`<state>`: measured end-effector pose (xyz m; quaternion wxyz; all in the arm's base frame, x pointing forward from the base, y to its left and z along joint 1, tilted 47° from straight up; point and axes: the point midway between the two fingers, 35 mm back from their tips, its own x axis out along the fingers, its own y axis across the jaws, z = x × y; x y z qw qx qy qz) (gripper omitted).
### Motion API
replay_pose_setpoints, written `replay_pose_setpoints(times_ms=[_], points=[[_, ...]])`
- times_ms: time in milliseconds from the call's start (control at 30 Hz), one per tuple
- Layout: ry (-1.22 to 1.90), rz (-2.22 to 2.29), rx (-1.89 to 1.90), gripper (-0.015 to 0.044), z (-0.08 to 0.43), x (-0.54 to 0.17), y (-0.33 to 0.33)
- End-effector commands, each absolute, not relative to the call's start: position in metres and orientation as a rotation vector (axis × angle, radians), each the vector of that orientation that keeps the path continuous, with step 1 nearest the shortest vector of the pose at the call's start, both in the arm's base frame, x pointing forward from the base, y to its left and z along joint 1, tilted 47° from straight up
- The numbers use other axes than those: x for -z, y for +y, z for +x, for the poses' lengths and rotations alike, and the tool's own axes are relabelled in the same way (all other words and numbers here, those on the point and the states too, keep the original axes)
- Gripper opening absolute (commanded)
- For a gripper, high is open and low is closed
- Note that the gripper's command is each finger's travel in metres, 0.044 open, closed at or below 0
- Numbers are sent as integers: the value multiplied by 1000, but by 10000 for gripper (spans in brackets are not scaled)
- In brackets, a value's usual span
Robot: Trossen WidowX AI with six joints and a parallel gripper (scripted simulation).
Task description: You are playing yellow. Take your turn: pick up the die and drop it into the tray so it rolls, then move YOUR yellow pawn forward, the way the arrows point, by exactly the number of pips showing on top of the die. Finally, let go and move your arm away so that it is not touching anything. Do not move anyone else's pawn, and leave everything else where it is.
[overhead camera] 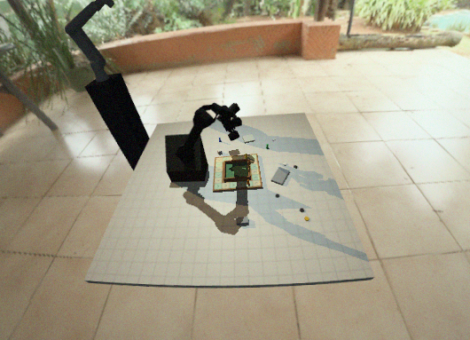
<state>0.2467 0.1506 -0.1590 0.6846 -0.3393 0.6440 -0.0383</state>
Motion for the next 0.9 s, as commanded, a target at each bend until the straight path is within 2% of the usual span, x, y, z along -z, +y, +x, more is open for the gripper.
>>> replay_pose_setpoints(times_ms=[0,167,867], points=[[1552,-878,168,275,196,179,121],[1624,-1003,261,275,152,189,90],[1625,-1006,264,275,150,210,70]])
